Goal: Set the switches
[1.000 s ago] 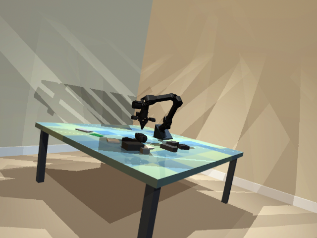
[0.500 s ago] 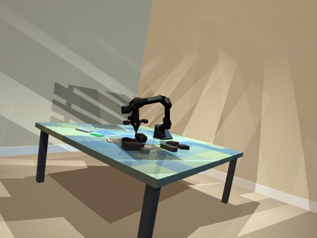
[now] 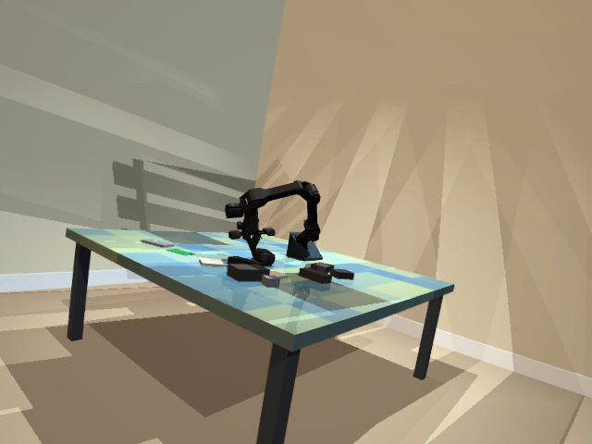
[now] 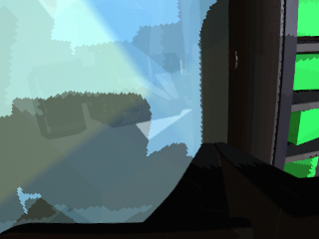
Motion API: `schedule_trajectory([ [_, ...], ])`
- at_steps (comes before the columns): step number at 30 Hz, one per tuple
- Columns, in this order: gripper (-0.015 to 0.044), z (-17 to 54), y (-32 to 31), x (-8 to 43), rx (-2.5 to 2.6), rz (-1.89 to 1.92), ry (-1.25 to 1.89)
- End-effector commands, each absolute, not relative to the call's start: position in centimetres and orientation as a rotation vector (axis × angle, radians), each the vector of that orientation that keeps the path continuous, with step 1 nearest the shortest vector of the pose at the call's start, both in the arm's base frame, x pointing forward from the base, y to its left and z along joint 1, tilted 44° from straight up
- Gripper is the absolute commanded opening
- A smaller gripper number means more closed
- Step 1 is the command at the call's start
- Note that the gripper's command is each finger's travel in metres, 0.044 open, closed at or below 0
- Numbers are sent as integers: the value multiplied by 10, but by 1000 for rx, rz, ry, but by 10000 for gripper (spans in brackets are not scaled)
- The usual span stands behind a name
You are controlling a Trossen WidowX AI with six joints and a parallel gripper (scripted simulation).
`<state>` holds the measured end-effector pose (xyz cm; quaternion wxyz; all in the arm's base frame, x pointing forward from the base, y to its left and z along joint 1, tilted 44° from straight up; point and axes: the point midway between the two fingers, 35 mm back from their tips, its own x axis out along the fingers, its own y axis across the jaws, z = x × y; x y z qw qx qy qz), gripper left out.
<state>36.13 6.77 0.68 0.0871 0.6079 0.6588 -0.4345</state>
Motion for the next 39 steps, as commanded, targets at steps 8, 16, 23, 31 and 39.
schedule_trajectory([
  [8, 0, -9, 83, 358, 1812, -1302, 1971],
  [16, 0, -9, 84, 357, 1812, -1302, 1971],
  [23, 0, -8, 84, 355, 1812, -1302, 1971],
  [31, 0, -6, 85, 351, 1812, -1302, 1971],
  [39, 0, -3, 88, 342, 1812, -1303, 1971],
])
